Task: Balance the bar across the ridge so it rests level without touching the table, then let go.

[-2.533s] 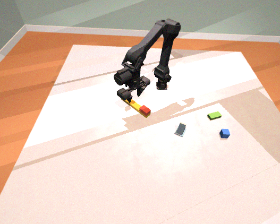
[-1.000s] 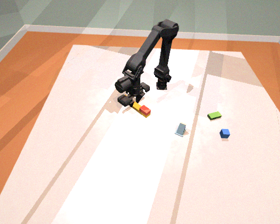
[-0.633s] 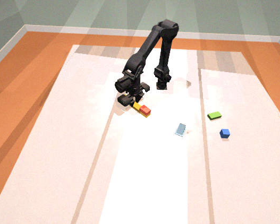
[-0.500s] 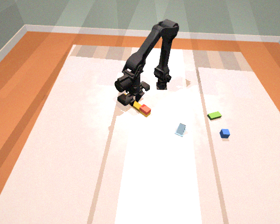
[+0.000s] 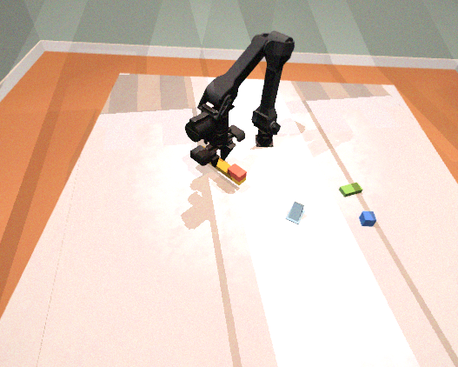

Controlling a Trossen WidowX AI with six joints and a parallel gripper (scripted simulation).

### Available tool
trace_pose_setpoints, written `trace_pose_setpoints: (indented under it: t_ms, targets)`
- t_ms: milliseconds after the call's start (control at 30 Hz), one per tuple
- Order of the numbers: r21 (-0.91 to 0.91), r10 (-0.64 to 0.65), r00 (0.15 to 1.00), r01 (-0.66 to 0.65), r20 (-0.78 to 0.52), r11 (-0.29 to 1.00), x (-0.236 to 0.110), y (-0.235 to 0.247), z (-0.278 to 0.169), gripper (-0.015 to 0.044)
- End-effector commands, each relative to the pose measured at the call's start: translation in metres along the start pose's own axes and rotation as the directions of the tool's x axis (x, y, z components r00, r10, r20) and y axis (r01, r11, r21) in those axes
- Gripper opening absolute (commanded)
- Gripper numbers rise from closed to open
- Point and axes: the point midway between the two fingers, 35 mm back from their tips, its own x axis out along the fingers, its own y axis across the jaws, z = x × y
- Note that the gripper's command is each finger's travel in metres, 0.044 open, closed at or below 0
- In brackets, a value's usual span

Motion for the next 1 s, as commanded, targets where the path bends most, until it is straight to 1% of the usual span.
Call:
trace_pose_setpoints:
  t_ms: [0, 800, 867, 967]
  targets:
    - [0.000, 0.006, 1.000, -0.006, 0.003, 1.000, -0.014, 0.001, 0.000, 0.0000]
    - [0.000, 0.006, 1.000, -0.006, 0.005, 1.000, -0.072, -0.006, 0.000, 0.0000]
    - [-0.026, 0.006, 1.000, -0.006, 0.005, 1.000, -0.072, -0.005, -0.001, 0.0000]
    - [-0.139, 0.006, 1.000, -0.006, 0.005, 0.990, -0.072, -0.004, -0.006, 0.0000]
